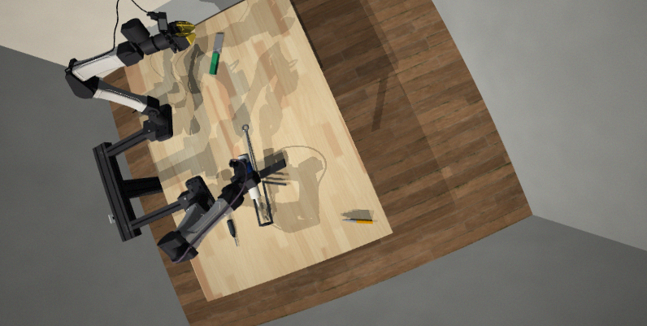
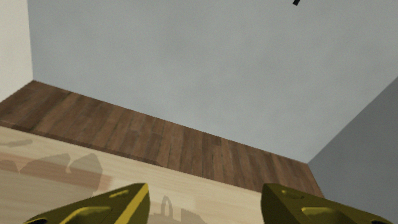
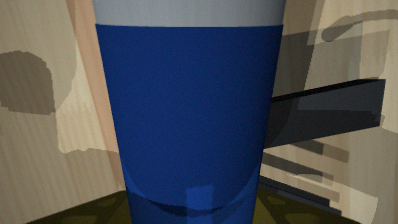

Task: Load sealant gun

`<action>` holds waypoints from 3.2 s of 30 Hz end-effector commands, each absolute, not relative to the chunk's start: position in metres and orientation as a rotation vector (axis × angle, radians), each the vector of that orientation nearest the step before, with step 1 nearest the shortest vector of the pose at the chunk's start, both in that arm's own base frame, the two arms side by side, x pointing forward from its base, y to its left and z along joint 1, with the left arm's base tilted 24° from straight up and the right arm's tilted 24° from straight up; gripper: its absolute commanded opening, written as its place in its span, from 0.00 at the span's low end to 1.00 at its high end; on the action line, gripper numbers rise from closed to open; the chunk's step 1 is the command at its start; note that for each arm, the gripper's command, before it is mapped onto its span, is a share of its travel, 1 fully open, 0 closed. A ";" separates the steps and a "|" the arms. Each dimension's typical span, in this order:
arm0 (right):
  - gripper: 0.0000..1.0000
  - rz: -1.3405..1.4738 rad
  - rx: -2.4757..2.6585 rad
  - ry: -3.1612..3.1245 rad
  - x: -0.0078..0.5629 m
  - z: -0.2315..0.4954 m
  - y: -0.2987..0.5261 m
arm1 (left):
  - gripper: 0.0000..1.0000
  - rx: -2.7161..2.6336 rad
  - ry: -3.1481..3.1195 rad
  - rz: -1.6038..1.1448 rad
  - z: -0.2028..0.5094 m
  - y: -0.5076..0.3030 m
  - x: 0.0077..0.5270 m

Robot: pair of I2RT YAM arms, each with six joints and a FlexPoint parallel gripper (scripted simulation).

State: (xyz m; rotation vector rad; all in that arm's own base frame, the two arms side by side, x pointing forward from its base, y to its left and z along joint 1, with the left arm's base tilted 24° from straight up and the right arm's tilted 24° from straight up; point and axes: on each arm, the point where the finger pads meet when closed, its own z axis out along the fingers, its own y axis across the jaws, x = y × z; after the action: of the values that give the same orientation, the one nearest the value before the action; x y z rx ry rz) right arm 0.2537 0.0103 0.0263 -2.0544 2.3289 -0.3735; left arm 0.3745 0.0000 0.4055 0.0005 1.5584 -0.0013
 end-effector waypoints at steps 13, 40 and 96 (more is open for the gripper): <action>0.00 -0.419 -2.092 2.160 0.249 0.026 -0.043 | 0.53 0.008 1.510 -0.013 0.426 -0.006 0.375; 0.00 -0.424 -2.047 2.252 0.237 0.004 -0.082 | 0.53 0.008 1.510 -0.013 0.426 -0.006 0.375; 0.00 -0.447 -2.059 2.233 0.241 0.014 -0.132 | 0.53 0.008 1.510 -0.013 0.426 -0.006 0.375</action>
State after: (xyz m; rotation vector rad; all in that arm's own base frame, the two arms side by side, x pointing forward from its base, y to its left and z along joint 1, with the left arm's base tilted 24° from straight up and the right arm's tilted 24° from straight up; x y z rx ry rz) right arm 0.2302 -0.1367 0.0062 -2.0538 2.2894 -0.4409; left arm 0.3745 0.0000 0.4055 0.0005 1.5584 -0.0013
